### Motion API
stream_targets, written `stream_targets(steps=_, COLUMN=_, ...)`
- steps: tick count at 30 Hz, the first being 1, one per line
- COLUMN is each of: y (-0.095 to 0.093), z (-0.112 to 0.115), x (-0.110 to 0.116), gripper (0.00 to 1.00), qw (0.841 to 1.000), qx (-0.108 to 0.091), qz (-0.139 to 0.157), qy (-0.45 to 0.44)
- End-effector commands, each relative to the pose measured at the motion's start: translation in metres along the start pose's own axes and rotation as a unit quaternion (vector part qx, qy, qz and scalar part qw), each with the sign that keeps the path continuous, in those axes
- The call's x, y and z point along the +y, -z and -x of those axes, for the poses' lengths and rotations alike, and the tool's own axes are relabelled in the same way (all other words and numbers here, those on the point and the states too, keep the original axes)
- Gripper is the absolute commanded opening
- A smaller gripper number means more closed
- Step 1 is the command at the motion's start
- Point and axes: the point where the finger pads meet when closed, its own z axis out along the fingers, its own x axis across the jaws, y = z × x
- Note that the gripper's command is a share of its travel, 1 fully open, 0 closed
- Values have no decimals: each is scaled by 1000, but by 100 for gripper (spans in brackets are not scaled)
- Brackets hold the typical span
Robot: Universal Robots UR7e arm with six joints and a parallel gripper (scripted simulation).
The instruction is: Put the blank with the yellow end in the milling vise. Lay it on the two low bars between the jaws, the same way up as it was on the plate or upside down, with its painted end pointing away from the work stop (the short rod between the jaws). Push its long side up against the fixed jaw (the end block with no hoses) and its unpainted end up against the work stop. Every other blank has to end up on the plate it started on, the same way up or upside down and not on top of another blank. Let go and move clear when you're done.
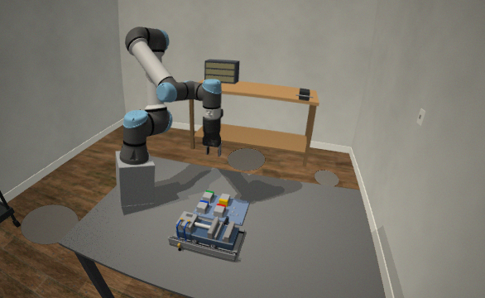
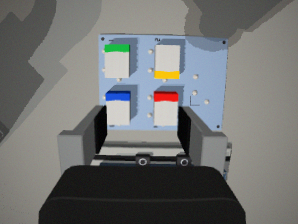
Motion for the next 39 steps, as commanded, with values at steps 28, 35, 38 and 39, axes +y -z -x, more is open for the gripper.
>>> stream_targets(steps=28, y=-5, z=0, x=6, gripper=100, qw=1000, qx=1, qz=0, qy=0)
stream_targets(steps=35, y=-5, z=0, x=6, gripper=100, qw=1000, qx=1, qz=0, qy=0)
stream_targets(steps=38, y=-5, z=0, x=6, gripper=100, qw=1000, qx=1, qz=0, qy=0)
stream_targets(steps=39, y=-5, z=0, x=6, gripper=100, qw=1000, qx=1, qz=0, qy=0)
